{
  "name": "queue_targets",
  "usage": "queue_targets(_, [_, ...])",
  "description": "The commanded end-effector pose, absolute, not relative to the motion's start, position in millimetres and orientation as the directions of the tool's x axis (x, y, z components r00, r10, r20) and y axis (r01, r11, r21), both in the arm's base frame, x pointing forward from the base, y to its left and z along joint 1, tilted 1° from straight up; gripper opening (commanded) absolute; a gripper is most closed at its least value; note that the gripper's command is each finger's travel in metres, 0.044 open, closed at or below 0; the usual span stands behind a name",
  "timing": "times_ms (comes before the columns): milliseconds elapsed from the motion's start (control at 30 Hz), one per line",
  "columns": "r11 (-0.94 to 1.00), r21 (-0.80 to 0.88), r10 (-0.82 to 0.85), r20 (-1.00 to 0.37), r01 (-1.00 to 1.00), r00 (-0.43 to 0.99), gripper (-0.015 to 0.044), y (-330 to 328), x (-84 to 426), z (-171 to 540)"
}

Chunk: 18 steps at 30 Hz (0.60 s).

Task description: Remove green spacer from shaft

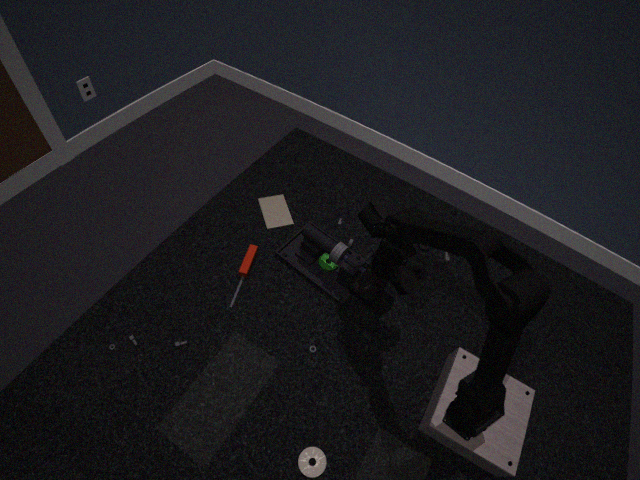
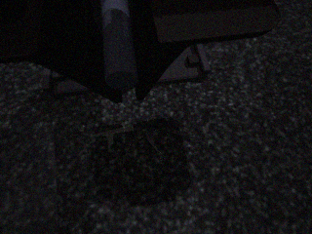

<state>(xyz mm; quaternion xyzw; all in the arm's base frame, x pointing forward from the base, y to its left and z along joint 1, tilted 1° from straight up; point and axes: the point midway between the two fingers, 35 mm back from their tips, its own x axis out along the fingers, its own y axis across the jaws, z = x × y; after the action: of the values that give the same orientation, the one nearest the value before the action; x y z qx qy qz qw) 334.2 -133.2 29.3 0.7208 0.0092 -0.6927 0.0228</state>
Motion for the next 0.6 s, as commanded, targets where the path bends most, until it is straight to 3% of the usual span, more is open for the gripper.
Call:
queue_targets(0, [-0.999,0.016,-0.014,-0.999,0.045,0.044,0.0,-132.7,338.1,28.9])
queue_targets(567, [-0.999,0.016,-0.014,-0.999,0.045,0.044,0.0,-132.4,344.7,29.4])
